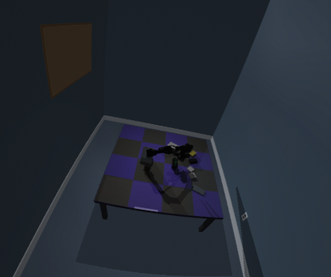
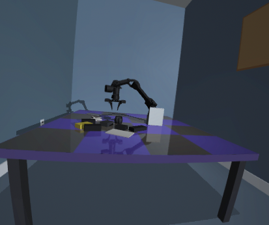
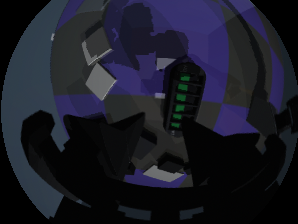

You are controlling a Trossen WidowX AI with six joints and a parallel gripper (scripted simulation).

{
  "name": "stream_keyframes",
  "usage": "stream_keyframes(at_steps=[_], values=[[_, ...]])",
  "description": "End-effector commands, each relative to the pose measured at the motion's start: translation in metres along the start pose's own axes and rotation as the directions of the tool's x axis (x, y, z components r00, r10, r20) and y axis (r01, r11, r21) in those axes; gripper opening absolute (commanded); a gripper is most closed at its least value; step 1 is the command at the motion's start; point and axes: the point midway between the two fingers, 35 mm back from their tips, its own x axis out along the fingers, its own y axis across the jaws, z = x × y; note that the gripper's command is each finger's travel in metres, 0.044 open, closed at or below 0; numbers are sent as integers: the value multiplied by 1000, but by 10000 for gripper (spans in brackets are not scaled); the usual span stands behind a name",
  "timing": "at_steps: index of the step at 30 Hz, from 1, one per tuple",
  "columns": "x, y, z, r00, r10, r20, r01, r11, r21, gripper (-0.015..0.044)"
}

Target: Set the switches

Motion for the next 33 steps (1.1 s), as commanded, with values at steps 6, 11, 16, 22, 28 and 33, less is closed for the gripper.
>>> stream_keyframes(at_steps=[6, 11, 16, 22, 28, 33], values=[[-1, 0, 1, 1000, -10, -5, 10, 1000, 11, 79], [-1, 0, 1, 1000, -10, -5, 10, 1000, 11, 0], [-1, 0, 1, 1000, -10, -5, 10, 1000, 11, 0], [0, 0, 2, 1000, -9, 1, 9, 1000, 4, 79], [0, 0, 2, 1000, -9, 1, 9, 1000, 4, 236], [0, 0, 2, 1000, -9, 1, 9, 1000, 4, 367]])
